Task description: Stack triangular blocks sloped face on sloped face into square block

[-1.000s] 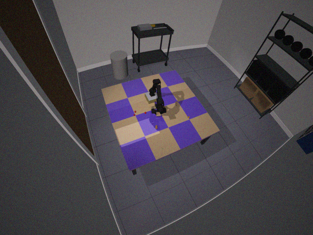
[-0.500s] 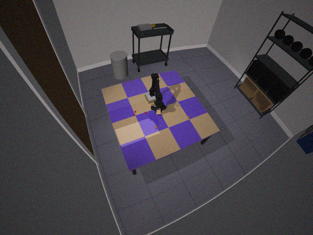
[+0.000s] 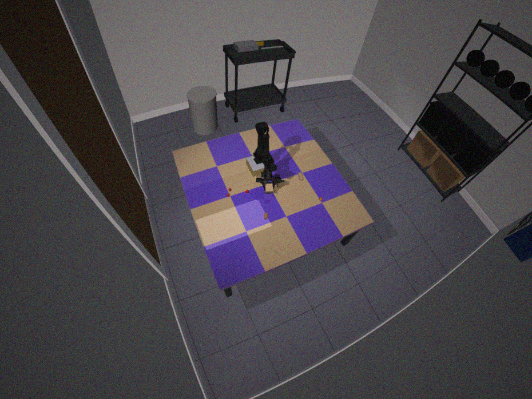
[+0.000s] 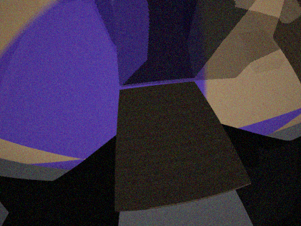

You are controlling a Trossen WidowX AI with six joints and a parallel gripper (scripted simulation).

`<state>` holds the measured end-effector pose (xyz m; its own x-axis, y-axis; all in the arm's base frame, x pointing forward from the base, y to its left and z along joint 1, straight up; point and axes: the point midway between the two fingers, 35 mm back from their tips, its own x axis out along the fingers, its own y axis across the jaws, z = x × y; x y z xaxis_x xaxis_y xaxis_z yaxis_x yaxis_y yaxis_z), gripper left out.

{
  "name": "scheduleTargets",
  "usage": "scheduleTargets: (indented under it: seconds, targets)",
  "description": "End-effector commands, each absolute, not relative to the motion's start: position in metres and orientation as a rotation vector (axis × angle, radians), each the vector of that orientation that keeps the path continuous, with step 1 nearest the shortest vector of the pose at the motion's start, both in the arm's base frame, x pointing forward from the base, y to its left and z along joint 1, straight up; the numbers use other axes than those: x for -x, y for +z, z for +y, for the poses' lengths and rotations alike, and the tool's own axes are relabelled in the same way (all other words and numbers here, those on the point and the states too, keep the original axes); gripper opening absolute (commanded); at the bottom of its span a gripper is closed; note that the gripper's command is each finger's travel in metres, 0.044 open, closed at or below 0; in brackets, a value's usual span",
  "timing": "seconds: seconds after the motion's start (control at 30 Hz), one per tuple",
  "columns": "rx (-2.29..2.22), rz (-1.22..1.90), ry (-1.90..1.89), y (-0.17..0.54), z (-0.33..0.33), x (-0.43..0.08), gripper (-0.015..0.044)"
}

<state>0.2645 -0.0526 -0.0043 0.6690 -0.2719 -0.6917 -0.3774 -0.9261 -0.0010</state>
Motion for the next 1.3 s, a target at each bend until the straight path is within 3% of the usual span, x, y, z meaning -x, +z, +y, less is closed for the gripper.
scheduleTargets:
  seconds: [0.0,0.57,0.93,1.27]
  targets:
    - [2.792,0.555,0.986,-0.009,-0.050,-0.254,0.0000]
    - [2.753,0.538,1.069,-0.005,-0.052,-0.263,0.0440]
    - [2.753,0.538,1.068,-0.001,-0.052,-0.266,0.0440]
    - [2.750,0.543,1.066,0.089,-0.052,-0.265,0.0440]
